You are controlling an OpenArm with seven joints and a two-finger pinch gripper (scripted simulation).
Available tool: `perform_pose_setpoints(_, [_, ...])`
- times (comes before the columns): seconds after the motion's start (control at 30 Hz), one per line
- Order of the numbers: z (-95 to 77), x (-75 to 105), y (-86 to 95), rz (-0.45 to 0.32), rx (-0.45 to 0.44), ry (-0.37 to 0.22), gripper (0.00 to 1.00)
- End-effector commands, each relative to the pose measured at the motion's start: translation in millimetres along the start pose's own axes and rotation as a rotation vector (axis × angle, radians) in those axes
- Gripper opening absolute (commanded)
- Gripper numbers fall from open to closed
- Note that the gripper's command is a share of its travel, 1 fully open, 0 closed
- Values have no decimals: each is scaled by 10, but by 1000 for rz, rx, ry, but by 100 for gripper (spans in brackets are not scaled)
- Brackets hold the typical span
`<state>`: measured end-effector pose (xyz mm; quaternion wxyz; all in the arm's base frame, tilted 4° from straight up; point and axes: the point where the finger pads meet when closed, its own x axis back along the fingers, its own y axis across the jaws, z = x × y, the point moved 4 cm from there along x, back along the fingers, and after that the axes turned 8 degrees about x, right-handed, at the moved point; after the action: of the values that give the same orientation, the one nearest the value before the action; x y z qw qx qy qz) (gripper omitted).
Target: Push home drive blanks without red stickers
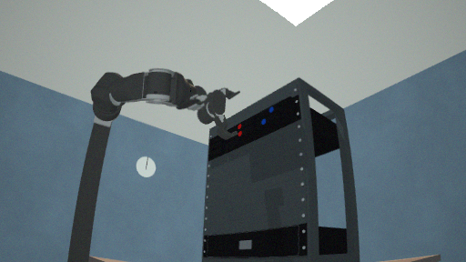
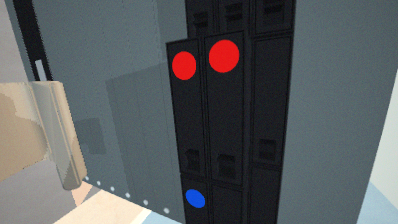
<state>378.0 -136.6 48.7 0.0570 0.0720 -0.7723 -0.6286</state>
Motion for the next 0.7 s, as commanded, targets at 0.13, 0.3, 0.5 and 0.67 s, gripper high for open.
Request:
perform_pose_setpoints(0.13, [-459,60,3,-18,-1,7,100])
perform_pose_setpoints(0.3, [-843,110,-28,-18,-1,8,100])
perform_pose_setpoints(0.5, [-963,126,-38,-18,-1,8,100])
perform_pose_setpoints(0.67, [-962,129,-34,-19,0,9,100])
